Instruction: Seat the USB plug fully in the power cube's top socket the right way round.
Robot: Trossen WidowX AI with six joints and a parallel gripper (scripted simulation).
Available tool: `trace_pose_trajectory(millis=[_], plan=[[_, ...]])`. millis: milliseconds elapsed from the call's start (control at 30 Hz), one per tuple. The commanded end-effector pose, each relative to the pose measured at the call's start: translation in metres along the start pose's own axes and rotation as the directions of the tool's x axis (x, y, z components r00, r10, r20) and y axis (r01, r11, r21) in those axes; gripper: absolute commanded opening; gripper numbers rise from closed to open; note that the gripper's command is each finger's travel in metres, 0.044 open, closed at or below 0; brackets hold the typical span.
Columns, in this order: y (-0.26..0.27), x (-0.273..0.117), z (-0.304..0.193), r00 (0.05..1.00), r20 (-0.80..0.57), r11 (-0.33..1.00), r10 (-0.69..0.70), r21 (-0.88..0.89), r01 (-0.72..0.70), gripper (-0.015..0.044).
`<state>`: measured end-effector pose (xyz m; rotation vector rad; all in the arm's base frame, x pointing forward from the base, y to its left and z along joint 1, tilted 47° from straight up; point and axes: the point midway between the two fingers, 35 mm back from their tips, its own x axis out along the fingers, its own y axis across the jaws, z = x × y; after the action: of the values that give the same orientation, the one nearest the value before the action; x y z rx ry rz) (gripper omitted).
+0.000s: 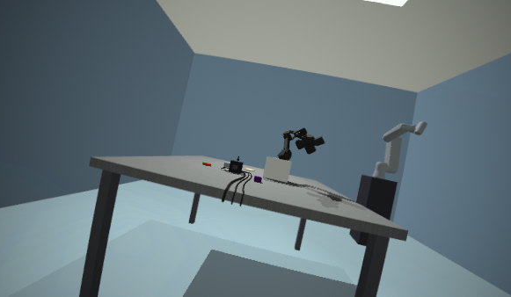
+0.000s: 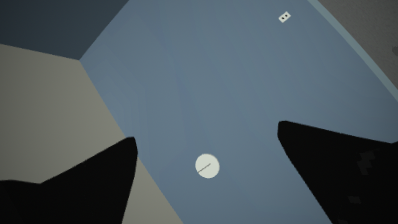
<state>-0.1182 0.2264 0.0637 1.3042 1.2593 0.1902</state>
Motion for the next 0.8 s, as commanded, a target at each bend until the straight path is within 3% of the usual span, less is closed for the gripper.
trace_pose_trajectory(millis=[0, 200, 433, 600, 767], plan=[[0.001, 0.002, 0.0, 1.0, 0.008, 1.0, 0.001, 0.012, -0.001, 0.0426], [0.032, 0.048, 0.021, 0.963, 0.269, 0.922, -0.001, 0.372, -0.103, 0.044], [0.069, 0.104, 0.068, 0.825, 0.558, 0.622, -0.091, 0.679, -0.39, 0.044], [0.094, 0.134, 0.112, 0.707, 0.688, 0.321, -0.163, 0.714, -0.622, 0.044], [0.112, 0.155, 0.162, 0.563, 0.784, 0.0, -0.261, 0.583, -0.813, 0.044]])
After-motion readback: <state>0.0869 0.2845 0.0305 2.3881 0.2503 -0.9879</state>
